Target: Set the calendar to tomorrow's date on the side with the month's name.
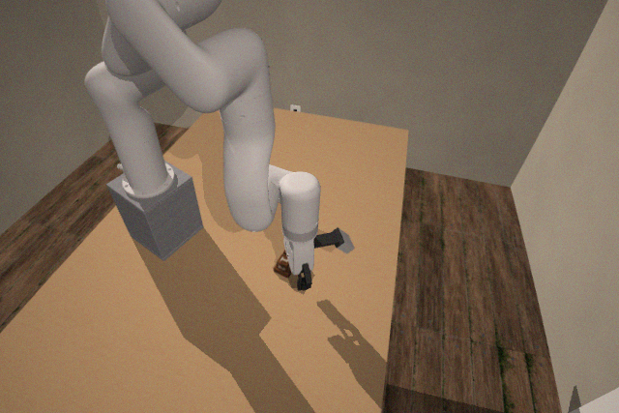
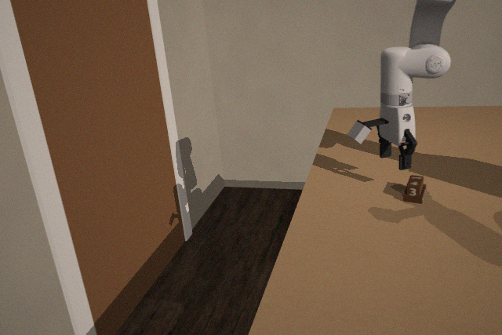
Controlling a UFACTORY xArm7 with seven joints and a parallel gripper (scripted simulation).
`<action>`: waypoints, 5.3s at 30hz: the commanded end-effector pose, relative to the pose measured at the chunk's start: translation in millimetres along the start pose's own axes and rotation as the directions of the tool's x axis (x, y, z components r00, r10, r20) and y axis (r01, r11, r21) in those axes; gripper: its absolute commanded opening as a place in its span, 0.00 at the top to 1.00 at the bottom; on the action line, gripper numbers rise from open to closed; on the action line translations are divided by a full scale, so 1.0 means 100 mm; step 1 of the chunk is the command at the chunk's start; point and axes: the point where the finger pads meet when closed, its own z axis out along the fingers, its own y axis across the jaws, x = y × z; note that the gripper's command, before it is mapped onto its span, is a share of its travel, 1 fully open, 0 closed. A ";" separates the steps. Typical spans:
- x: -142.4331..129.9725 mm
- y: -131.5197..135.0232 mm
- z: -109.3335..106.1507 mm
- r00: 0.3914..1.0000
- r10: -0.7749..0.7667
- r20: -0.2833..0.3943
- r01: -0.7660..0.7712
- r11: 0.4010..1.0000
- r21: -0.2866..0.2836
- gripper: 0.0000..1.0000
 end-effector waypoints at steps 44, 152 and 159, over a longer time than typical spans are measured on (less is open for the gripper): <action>0.01 0.01 -0.01 1.000 0.000 -0.002 0.000 1.000 -0.002 0.00; -1.07 -0.35 0.06 0.035 0.999 -0.002 -0.999 0.035 0.003 0.00; -1.24 -0.41 0.07 0.000 1.000 -0.002 -1.000 0.000 0.002 0.00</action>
